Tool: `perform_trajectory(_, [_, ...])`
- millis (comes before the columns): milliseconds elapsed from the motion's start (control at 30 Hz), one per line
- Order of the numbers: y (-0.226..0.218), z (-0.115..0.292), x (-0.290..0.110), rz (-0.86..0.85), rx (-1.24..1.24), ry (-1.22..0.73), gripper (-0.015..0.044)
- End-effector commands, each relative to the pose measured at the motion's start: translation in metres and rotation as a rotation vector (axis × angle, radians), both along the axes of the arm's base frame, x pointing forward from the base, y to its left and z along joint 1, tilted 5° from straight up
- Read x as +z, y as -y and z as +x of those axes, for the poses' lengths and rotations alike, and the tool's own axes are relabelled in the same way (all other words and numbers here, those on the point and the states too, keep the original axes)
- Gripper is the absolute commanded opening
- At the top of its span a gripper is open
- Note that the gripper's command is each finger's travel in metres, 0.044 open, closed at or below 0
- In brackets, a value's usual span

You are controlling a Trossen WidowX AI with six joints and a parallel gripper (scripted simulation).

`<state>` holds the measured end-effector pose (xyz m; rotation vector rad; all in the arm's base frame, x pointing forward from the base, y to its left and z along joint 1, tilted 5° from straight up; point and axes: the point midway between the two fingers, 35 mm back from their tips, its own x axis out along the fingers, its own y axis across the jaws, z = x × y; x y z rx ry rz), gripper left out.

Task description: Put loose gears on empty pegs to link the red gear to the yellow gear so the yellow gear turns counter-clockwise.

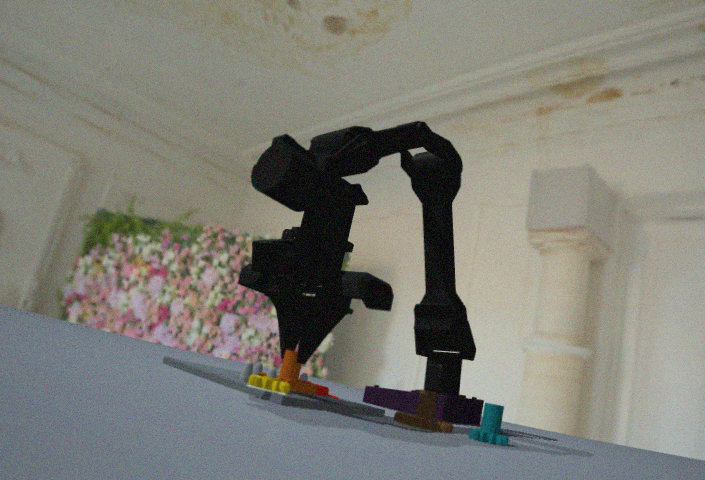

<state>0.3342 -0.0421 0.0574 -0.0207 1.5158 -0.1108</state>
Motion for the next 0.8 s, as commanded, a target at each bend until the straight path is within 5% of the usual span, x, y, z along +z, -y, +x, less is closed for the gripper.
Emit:
perform_trajectory(0, [-0.001, 0.000, -0.001, 0.003, -0.053, 0.006, 0.0000])
perform_trajectory(100, [-0.001, 0.000, -0.002, 0.006, -0.110, 0.011, 0.0000])
perform_trajectory(300, [0.000, 0.000, 0.003, 0.006, -0.109, 0.011, 0.0140])
perform_trajectory(767, [-0.004, -0.002, 0.048, 0.006, -0.109, 0.011, 0.0140])
